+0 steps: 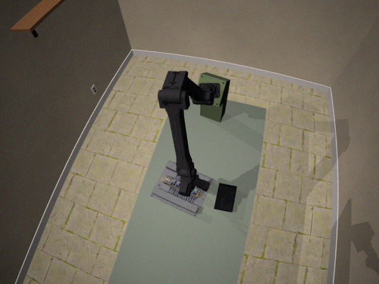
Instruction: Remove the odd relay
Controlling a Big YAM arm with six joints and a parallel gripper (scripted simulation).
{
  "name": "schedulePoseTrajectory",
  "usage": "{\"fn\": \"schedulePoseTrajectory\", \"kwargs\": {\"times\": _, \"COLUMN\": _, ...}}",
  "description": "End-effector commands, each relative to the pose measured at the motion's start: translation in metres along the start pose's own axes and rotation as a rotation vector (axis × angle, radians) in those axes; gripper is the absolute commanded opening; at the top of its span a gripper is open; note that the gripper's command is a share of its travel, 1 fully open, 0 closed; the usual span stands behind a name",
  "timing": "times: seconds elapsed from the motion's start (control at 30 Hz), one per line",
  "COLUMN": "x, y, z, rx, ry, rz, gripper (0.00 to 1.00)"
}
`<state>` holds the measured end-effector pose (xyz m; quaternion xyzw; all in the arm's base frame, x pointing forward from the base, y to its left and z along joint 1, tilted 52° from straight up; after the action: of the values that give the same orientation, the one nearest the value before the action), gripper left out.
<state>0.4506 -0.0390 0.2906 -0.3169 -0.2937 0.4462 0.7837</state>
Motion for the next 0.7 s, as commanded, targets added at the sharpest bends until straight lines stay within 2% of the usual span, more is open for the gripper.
{"fn": "schedulePoseTrajectory", "kwargs": {"times": 0.0, "x": 0.0064, "y": -0.0074, "z": 0.0089, "rx": -0.016, "ry": -0.016, "rz": -0.003, "gripper": 0.00}}
{"fn": "schedulePoseTrajectory", "kwargs": {"times": 0.67, "x": 0.0064, "y": -0.0084, "z": 0.0065, "rx": -0.015, "ry": -0.014, "rz": -0.003, "gripper": 0.00}}
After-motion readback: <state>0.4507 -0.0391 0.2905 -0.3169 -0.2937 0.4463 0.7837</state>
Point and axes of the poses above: the point where the finger pads meet when closed, its own z axis back along the fingers, its own y axis across the jaws, x = y × z, the point moved 7 cm from there along z, back along the fingers, and after that the axes turned 13 degrees about -z, right-handed, at the moved point
